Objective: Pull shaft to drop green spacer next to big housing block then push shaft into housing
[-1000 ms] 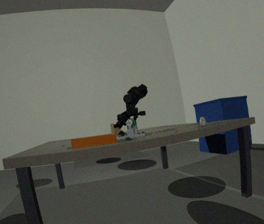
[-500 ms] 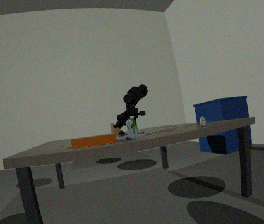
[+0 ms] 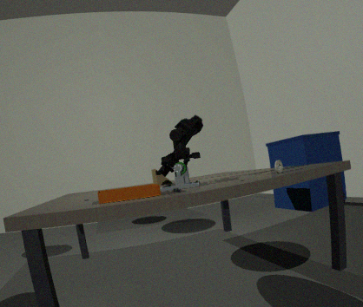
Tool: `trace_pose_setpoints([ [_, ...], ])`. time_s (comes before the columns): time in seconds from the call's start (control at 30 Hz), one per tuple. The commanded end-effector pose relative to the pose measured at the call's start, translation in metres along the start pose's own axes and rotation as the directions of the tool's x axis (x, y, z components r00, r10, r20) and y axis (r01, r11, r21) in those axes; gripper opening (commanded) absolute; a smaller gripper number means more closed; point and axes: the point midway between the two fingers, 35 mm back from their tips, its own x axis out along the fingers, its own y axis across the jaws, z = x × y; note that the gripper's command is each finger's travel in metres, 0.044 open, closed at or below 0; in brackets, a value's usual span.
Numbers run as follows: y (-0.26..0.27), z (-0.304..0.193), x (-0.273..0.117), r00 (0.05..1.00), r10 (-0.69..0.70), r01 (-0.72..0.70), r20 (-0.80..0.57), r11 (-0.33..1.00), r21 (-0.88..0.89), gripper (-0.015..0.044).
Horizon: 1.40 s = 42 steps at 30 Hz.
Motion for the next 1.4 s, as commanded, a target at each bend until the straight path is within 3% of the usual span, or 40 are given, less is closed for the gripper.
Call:
trace_pose_setpoints([
  [0.0, 0.0008, -0.0008, -0.0002, 1.000, 0.004, -0.004, 0.000, 1.000, 0.001, 0.0000],
  [1.37, 0.0007, -0.0050, -0.0001, 1.000, 0.004, -0.004, 0.000, 1.000, 0.001, 0.0000],
])
